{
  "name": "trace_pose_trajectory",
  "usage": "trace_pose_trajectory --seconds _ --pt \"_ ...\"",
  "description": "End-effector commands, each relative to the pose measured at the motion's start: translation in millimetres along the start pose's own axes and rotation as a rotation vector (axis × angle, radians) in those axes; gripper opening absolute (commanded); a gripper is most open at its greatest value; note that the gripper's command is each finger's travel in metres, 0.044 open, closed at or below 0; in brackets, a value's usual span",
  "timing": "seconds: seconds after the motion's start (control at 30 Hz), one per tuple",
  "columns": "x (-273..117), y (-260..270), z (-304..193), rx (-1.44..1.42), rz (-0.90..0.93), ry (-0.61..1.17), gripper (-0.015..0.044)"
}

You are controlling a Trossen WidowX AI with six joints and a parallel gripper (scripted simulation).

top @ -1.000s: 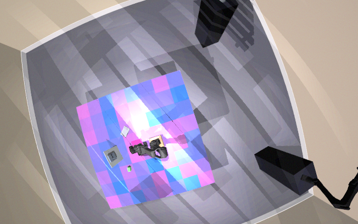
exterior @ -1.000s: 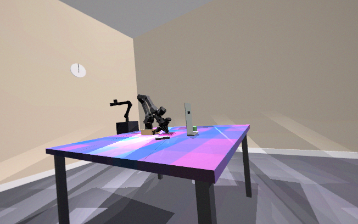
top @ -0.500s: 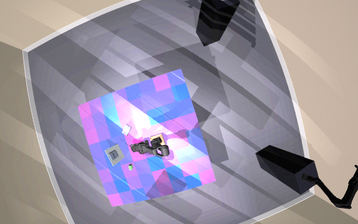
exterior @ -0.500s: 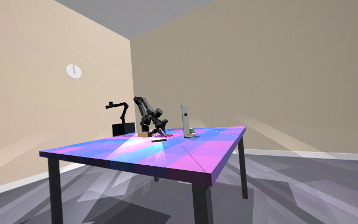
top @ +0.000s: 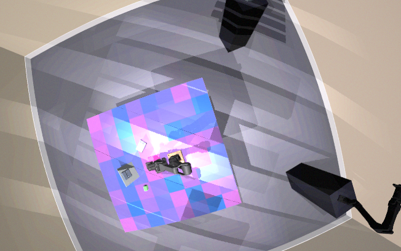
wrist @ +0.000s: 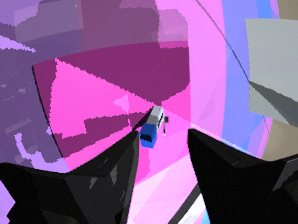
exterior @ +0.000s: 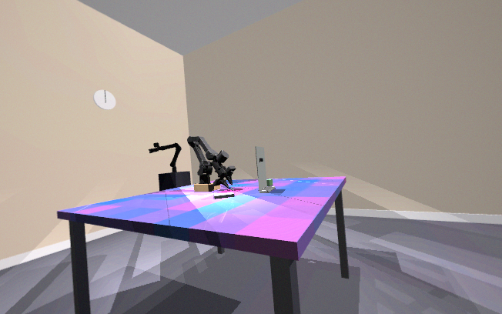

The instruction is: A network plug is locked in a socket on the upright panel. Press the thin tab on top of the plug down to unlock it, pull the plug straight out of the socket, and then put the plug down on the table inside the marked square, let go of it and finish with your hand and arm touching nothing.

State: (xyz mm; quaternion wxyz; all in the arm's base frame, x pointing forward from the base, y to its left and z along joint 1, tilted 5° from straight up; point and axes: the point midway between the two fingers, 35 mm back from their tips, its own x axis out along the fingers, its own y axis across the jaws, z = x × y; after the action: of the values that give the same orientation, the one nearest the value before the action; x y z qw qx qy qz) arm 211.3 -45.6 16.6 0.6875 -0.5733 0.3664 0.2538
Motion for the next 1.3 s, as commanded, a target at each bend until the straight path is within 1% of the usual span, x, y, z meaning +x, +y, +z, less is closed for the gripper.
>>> trace_pose_trajectory --seconds 0.0,0.8,1.27 --pt "-3.4 -0.6 0.4 -0.004 -0.004 -0.004 0.0156" --pt "-17.4 1.0 -0.7 -0.002 0.000 -0.002 0.0156" --pt "-30.1 -11.1 -1.5 -0.002 0.000 -0.002 0.0156"
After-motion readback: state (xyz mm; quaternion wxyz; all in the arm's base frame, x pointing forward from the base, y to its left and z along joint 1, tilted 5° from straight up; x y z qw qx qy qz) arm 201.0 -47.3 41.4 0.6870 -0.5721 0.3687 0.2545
